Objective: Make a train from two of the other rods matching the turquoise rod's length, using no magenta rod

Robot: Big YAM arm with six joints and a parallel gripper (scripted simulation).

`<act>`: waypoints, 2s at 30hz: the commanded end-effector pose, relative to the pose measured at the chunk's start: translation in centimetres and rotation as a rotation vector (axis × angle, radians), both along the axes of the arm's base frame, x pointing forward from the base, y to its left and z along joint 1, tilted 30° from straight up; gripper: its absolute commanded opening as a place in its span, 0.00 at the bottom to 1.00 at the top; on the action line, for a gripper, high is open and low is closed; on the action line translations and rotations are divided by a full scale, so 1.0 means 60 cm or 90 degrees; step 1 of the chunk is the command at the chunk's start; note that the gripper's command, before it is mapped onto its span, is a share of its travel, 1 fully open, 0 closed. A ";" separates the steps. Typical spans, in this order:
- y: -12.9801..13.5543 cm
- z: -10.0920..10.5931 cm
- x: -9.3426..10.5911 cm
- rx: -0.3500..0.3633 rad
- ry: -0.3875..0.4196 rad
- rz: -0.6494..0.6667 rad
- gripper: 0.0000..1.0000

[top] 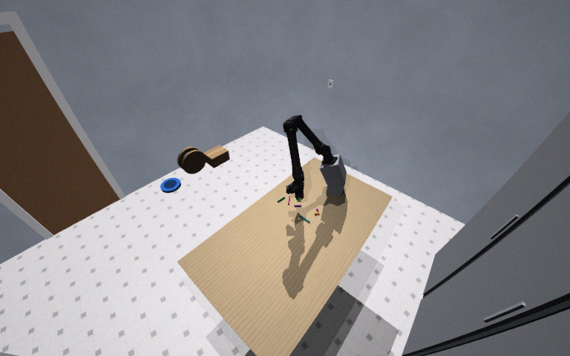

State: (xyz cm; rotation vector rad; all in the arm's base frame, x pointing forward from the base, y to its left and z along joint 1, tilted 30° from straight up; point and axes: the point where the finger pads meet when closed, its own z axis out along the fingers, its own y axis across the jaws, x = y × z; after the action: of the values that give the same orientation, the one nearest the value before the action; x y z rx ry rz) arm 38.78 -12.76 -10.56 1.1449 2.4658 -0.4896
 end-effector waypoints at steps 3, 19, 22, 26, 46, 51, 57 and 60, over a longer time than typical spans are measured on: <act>0.002 0.007 0.011 0.000 -0.017 0.000 0.22; -0.016 -0.018 0.013 -0.001 -0.008 -0.001 0.22; -0.020 -0.023 0.015 -0.001 -0.009 -0.001 0.22; -0.023 -0.030 0.016 -0.001 -0.009 -0.001 0.22; -0.040 -0.068 0.019 -0.001 -0.005 0.000 0.22; -0.043 -0.073 0.021 -0.001 -0.005 -0.001 0.22; -0.042 -0.077 0.020 0.000 -0.004 0.000 0.22; -0.043 -0.078 0.019 0.000 -0.002 -0.001 0.22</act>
State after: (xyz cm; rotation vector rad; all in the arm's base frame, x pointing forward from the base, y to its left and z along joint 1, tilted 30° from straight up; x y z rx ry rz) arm 39.77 -14.92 -14.93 1.1465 2.4633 -0.4878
